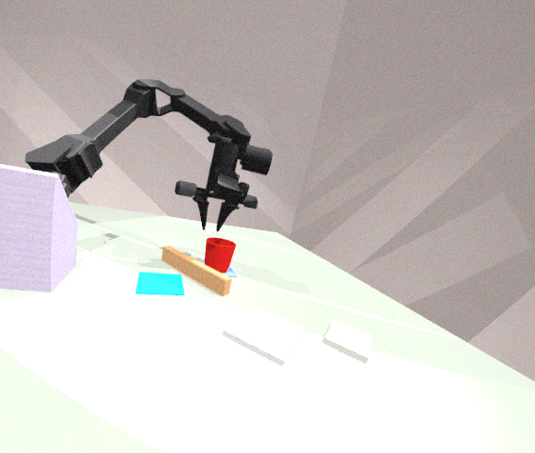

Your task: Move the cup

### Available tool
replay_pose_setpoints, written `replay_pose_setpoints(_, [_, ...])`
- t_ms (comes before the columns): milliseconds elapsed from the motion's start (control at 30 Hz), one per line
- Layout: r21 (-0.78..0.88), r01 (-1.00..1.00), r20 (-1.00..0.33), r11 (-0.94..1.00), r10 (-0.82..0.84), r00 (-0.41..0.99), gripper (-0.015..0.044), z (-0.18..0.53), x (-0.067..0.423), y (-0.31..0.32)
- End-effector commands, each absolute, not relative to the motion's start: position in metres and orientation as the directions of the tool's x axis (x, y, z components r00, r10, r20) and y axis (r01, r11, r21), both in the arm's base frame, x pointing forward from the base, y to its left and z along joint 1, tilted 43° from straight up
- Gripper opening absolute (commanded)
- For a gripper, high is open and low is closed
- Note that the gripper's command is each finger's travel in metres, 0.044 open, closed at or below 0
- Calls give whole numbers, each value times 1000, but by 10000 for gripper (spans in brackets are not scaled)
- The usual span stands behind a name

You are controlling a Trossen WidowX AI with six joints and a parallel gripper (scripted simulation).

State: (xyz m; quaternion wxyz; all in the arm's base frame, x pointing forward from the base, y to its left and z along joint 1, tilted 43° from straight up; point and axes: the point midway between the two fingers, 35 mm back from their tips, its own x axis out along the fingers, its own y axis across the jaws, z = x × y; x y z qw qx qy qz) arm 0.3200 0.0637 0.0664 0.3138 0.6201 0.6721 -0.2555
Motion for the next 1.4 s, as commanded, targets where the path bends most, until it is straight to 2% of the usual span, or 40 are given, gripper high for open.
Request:
replay_pose_setpoints(0, [36, 995, -735, 93, 677, -37, 148, 64, 321, 66])
replay_pose_setpoints(1367, [37, 995, -733, 93, 679, -37, 148, 19, 318, 109])
